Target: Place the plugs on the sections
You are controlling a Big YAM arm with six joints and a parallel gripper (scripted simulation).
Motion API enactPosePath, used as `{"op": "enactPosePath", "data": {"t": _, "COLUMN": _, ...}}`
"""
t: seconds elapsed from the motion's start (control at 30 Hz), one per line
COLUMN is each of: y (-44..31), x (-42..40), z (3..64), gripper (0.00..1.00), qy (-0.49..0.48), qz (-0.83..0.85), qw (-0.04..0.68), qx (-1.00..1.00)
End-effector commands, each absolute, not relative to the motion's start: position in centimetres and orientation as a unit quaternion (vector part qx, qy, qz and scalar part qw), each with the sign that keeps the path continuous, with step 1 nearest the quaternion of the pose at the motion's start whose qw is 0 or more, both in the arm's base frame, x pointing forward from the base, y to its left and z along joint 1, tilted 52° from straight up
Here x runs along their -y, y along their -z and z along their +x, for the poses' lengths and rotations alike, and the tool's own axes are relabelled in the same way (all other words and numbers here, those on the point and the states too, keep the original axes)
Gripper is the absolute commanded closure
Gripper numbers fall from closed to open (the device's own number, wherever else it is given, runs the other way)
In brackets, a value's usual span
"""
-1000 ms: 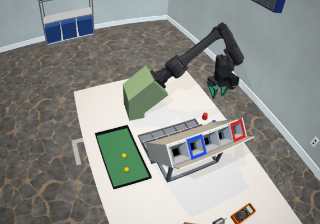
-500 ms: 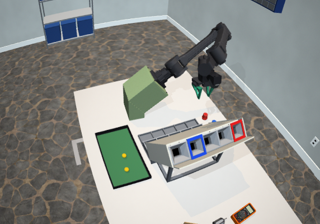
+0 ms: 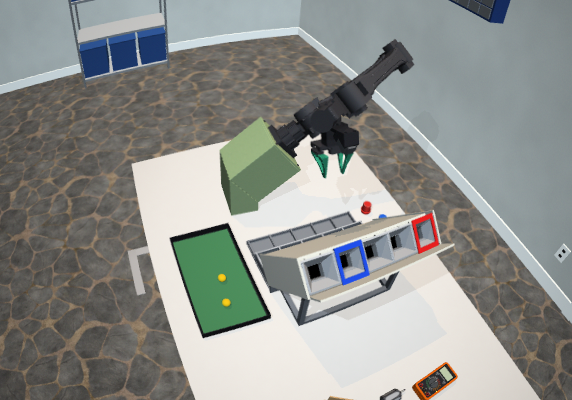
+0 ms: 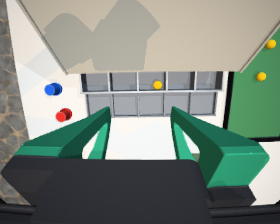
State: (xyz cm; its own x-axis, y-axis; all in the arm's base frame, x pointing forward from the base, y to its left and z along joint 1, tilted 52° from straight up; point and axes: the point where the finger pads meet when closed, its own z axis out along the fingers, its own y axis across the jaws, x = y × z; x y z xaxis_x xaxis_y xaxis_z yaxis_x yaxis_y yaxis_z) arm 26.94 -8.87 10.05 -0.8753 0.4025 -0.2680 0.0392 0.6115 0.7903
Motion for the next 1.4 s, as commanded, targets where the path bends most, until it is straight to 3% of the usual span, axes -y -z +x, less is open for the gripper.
{"op": "enactPosePath", "data": {"t": 0.0, "y": -8.2, "x": 9.6, "z": 26.0, "gripper": 0.44, "qy": -0.418, "qz": 0.123, "qw": 0.233, "qx": -0.869}}
{"op": "enactPosePath", "data": {"t": 1.37, "y": -6.3, "x": 9.4, "z": 24.5, "gripper": 0.44, "qy": -0.419, "qz": 0.129, "qw": 0.241, "qx": -0.866}}
